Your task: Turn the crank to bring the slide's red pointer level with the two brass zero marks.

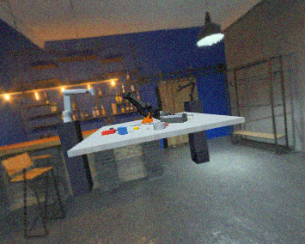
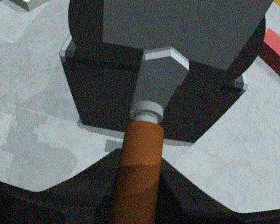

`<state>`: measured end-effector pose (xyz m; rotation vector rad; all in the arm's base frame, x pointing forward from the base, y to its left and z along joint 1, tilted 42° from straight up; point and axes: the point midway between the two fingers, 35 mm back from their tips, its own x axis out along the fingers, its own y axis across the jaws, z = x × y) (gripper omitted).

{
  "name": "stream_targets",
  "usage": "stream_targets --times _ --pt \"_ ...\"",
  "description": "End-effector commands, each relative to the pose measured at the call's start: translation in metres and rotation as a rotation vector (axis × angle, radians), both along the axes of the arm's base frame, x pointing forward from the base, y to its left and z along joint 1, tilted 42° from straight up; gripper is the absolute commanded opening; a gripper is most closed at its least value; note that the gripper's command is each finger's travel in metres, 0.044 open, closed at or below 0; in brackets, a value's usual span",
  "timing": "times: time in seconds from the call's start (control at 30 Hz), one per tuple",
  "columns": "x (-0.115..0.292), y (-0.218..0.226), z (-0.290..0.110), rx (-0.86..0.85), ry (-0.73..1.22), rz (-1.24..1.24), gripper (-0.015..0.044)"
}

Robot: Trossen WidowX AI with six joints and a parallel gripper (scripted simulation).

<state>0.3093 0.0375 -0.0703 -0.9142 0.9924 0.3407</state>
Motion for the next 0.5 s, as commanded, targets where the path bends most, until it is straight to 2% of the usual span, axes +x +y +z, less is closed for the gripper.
stream_targets --times 0.0,0.47 --pt "0.0057 -0.0058 0.0046 -0.011 -0.017 -0.016 0.0000" --pt "0.0074 -0.0068 0.0069 -0.011 -0.017 -0.016 0.0000"
